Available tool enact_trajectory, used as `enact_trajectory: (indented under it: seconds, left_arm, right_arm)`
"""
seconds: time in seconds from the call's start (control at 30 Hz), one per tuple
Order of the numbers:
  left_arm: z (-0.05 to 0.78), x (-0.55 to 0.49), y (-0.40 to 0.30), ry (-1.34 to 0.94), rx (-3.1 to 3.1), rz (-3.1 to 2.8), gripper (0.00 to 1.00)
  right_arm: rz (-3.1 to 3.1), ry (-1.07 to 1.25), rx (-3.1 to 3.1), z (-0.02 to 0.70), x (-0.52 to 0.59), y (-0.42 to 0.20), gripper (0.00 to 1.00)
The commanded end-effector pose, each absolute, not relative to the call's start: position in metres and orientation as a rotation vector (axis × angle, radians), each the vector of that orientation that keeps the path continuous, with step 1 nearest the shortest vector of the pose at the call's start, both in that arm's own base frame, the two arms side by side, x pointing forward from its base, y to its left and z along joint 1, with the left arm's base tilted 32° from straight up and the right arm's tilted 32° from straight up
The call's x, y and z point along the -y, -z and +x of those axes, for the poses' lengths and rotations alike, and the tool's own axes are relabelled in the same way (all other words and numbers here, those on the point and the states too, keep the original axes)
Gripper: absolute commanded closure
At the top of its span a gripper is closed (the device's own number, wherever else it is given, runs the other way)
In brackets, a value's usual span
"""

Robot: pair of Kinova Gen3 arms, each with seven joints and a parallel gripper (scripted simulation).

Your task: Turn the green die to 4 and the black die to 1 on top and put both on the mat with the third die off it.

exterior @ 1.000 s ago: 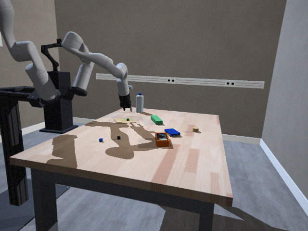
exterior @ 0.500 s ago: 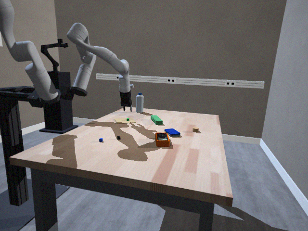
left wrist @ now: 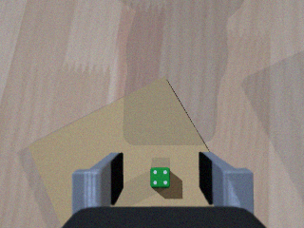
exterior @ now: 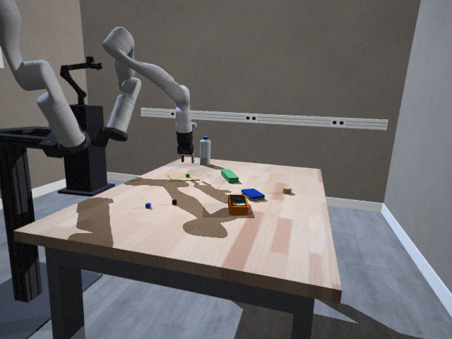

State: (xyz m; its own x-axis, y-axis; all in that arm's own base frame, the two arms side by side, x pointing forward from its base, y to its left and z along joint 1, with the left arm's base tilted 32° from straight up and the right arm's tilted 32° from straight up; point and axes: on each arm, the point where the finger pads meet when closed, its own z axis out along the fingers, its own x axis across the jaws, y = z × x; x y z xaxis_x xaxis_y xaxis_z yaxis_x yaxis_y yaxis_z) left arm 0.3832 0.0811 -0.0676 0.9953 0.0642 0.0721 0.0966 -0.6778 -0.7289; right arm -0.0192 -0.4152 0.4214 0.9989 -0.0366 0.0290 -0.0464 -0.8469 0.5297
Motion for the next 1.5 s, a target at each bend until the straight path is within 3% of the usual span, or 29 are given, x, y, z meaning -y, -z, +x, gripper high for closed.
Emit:
enact_trajectory:
  seconds: [0.0,1.43,1.47]
  left_arm:
    - [0.3837,-0.0805,0.0672,0.053,0.111,-2.319,0.07]
    - [0.3832,-0.0845,0.0639,0.071,0.109,-2.580,0.07]
    - [0.3832,-0.0845,0.0639,0.071,0.109,-2.580,0.00]
  right_arm:
    - [2.580,-0.024,0.058,-0.0192,0.4152,-0.4220,0.00]
    - [2.580,-0.024,0.058,-0.0192,0.4152,-0.4220,0.00]
    - [2.580,-0.024,0.058,-0.0192,0.4152,-0.4220,0.00]
